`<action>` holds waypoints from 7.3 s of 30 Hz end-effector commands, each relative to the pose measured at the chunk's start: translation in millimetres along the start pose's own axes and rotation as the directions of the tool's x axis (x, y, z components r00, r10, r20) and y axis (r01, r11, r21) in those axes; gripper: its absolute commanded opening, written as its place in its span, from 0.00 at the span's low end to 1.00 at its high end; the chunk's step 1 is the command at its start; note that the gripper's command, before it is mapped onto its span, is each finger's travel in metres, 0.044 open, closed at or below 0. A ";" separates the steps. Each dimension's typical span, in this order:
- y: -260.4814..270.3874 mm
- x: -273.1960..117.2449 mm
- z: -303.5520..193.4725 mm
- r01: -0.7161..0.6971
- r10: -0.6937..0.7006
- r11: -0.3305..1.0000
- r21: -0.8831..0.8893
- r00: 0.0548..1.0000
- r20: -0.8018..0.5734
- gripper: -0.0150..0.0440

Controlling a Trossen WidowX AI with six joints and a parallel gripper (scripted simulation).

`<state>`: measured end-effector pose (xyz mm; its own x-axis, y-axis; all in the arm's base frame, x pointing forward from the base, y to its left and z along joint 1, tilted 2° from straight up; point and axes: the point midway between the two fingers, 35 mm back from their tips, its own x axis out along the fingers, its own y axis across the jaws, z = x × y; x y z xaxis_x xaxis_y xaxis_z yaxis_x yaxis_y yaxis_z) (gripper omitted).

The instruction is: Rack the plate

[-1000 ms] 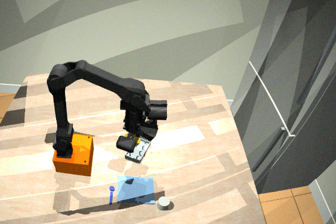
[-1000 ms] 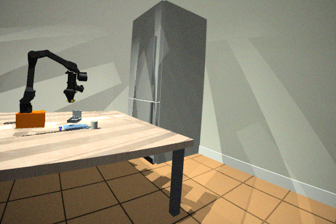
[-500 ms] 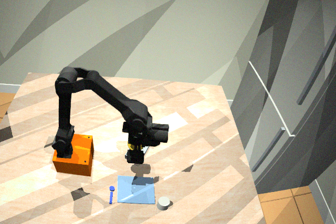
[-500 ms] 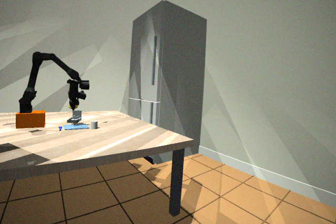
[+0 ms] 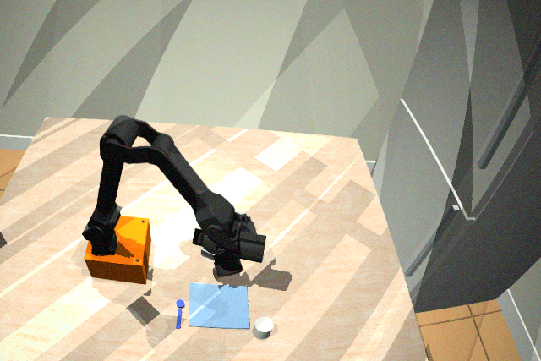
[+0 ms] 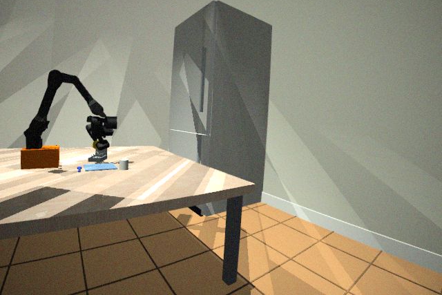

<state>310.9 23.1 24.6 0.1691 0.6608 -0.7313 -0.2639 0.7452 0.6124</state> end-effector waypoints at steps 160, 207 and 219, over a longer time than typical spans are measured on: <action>-13.0 36.7 -29.5 0.136 0.467 0.659 -0.740 0.698 0.543 0.25; -22.3 52.1 -34.6 0.124 0.465 0.662 -0.739 0.706 0.534 0.93; 16.1 -1.7 -7.1 0.136 0.478 0.662 -0.737 0.681 0.555 0.93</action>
<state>299.8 33.7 5.9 0.5151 0.8555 -0.0532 -0.8502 0.5179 0.0947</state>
